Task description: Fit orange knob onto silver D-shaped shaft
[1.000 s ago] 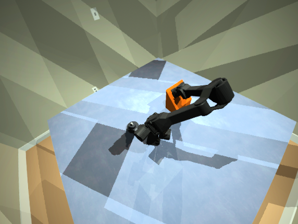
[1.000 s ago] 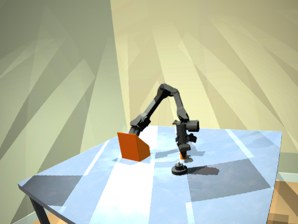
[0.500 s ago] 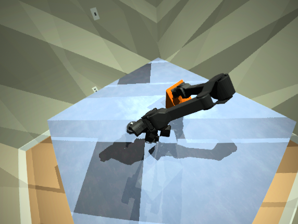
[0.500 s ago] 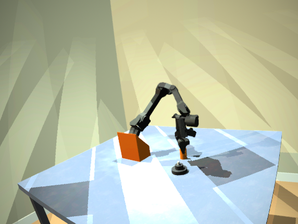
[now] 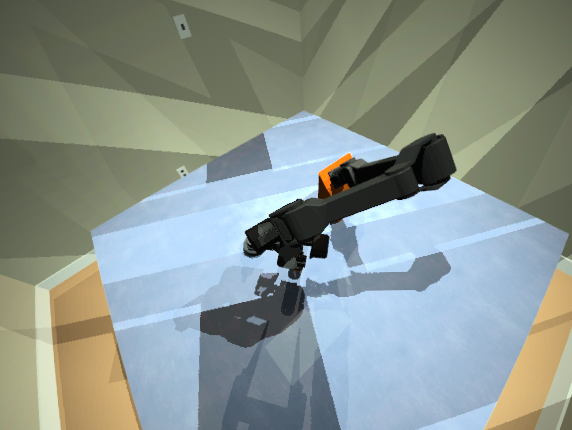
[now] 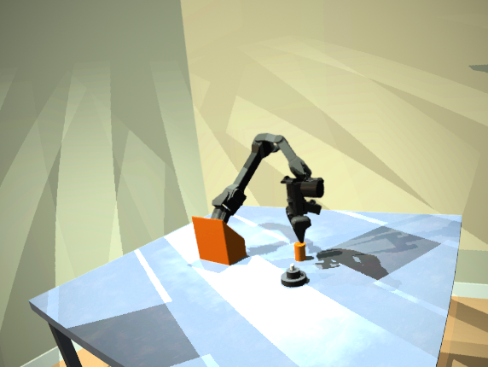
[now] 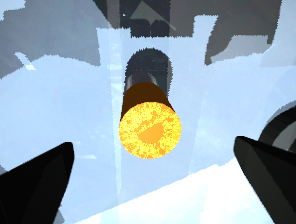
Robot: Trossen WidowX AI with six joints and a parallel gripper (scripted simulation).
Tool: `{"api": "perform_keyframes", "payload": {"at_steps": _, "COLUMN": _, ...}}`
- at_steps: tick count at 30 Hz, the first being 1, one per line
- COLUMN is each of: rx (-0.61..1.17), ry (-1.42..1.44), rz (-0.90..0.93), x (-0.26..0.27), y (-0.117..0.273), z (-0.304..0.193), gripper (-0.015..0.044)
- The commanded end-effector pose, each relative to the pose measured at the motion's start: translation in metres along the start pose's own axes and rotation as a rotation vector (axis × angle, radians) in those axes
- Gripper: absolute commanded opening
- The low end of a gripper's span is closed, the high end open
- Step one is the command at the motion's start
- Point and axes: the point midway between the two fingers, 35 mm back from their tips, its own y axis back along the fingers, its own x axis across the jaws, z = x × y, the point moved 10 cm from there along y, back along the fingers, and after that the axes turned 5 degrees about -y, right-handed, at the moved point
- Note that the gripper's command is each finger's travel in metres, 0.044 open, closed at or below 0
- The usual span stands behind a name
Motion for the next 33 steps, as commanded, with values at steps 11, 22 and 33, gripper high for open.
{"api": "perform_keyframes", "payload": {"at_steps": 11, "rx": 0.002, "ry": -0.006, "rz": 0.005, "x": -0.001, "y": -0.022, "z": 0.0, "gripper": 0.044}}
{"api": "perform_keyframes", "payload": {"at_steps": 22, "rx": 0.002, "ry": -0.006, "rz": 0.005, "x": -0.001, "y": -0.04, "z": 0.0, "gripper": 0.044}}
{"api": "perform_keyframes", "payload": {"at_steps": 33, "rx": 0.001, "ry": -0.006, "rz": 0.007, "x": 0.0, "y": -0.057, "z": 0.0, "gripper": 0.044}}
